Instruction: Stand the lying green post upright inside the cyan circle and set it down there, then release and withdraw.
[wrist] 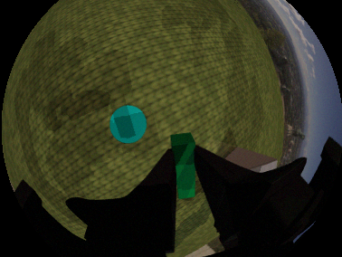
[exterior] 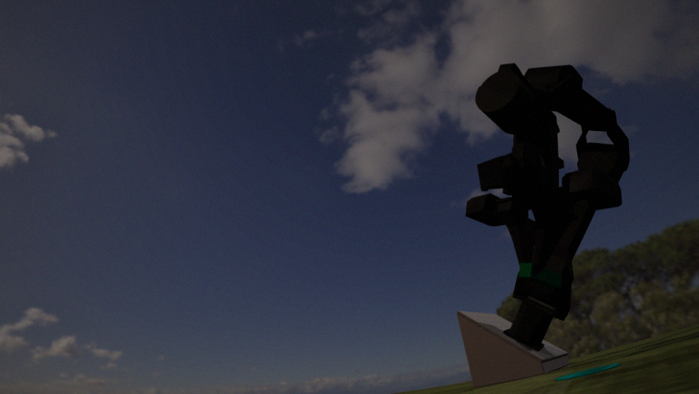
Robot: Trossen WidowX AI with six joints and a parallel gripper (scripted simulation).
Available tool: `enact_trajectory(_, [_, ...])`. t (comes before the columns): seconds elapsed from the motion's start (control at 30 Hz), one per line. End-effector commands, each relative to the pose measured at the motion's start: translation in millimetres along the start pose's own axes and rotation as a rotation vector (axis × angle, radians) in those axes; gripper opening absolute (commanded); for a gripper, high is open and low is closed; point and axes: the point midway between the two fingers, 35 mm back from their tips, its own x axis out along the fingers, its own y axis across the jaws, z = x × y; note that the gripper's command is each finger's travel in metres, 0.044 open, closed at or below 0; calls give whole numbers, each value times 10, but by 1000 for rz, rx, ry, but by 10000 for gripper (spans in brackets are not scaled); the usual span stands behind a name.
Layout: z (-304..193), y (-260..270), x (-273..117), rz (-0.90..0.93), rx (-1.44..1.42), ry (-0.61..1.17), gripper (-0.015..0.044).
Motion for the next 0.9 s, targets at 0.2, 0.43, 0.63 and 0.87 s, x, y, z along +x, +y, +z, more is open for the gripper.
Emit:
enact_trajectory(0.2, [-25, -21, 34, -46, -4, -43, 23])
enact_trajectory(0.43, [-32, -28, 51, -75, -9, -77, 23])
enact_trajectory(0.63, [-35, -34, 63, -98, -12, -107, 23])
enact_trajectory(0.87, [-36, -40, 74, -123, -16, -143, 23])
